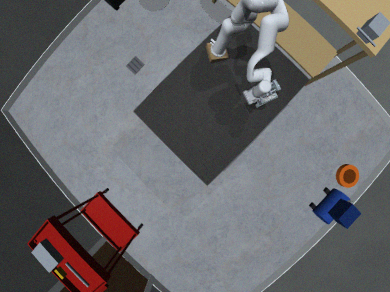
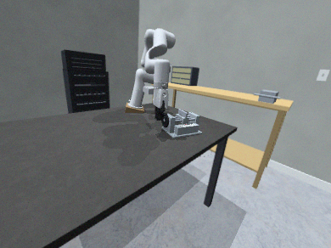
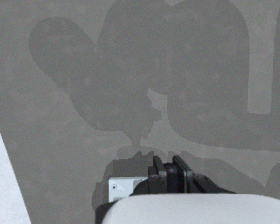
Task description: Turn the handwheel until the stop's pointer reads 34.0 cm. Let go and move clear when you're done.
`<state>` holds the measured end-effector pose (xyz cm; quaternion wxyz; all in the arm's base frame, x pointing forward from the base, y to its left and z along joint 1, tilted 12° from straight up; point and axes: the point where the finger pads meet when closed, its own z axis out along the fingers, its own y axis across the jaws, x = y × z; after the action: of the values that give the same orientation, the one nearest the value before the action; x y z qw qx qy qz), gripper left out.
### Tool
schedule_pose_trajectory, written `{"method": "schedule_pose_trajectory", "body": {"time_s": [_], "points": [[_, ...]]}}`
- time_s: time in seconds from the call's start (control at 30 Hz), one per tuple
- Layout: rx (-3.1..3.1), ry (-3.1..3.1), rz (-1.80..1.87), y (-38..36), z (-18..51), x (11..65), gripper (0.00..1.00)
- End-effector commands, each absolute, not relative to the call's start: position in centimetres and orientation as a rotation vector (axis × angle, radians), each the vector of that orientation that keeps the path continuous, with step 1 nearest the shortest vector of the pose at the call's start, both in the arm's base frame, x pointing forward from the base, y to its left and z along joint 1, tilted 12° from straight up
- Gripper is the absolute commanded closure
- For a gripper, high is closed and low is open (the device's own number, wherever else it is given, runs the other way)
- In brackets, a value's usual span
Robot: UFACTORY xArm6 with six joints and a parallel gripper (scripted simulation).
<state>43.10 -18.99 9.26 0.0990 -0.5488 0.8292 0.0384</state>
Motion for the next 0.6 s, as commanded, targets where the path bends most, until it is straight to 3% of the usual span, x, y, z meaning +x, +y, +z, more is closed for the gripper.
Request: {"method": "schedule_pose_trajectory", "body": {"time_s": [0.0,0.57], "points": [[-1.622,2.451,0.108,-19.09,9.40,43.28,0.94],[-1.622,2.451,0.108,-19.26,9.33,43.73,0.94]]}}
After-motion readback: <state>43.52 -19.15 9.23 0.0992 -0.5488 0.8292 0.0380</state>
